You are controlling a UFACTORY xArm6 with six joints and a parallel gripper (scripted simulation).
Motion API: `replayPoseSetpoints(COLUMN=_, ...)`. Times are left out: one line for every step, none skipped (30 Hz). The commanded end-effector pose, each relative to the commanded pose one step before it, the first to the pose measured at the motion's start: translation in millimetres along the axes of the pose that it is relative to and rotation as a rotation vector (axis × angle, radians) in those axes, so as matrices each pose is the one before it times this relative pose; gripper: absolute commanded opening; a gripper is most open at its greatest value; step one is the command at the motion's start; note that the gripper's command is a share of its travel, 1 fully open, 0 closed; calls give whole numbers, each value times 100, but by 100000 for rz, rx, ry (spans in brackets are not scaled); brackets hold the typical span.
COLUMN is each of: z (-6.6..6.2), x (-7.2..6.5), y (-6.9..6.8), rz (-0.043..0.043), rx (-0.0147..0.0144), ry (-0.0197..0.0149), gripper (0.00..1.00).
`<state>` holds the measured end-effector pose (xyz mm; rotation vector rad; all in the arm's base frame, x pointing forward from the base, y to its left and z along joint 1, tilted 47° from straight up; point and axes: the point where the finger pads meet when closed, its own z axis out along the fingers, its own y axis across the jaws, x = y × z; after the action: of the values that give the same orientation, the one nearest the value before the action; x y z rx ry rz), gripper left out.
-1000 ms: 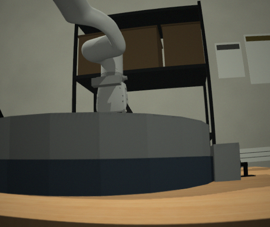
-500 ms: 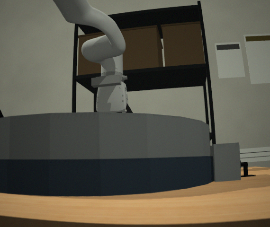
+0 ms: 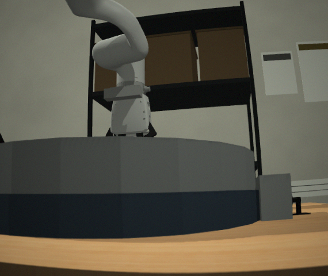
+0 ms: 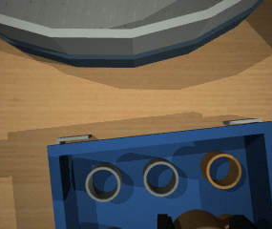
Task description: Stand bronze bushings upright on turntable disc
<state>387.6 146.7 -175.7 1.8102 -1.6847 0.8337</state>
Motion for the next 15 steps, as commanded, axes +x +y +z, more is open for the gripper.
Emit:
replayPoseSetpoints(z=-263, x=3912, y=-151, rz=253, rx=696, ry=-754, gripper=0)
replayPoseSetpoints(z=1, x=1213, y=15, rz=0, rx=0, ry=0, gripper=0)
replayPoseSetpoints(z=0, x=1282, y=15, rz=0, rx=0, ry=0, gripper=0)
replayPoseSetpoints(z=1, x=1312, y=16, rz=0, rx=0, ry=0, gripper=0)
replayPoseSetpoints(z=1, x=1322, y=15, rz=0, rx=0, ry=0, gripper=0)
replayPoseSetpoints(z=0, x=1320, y=15, rz=0, rx=0, ry=0, gripper=0)
replayPoseSetpoints(z=1, x=1307, y=16, rz=0, rx=0, ry=0, gripper=0)
replayPoseSetpoints(z=0, x=1283, y=15, rz=0, rx=0, ry=0, gripper=0)
replayPoseSetpoints(z=1, x=1249, y=15, rz=0, rx=0, ry=0, gripper=0)
replayPoseSetpoints(z=1, x=1204, y=14, rz=0, rx=0, ry=0, gripper=0)
replayPoseSetpoints(z=1, x=1151, y=14, rz=0, rx=0, ry=0, gripper=0)
replayPoseSetpoints(z=0, x=1089, y=12, rz=0, rx=0, ry=0, gripper=0)
replayPoseSetpoints(z=0, x=0, y=0, rz=0, rx=0, ry=0, gripper=0)
replayPoseSetpoints(z=0, x=0, y=0, rz=0, rx=0, ry=0, gripper=0)
replayPoseSetpoints(z=0, x=1020, y=12, rz=0, rx=0, ry=0, gripper=0)
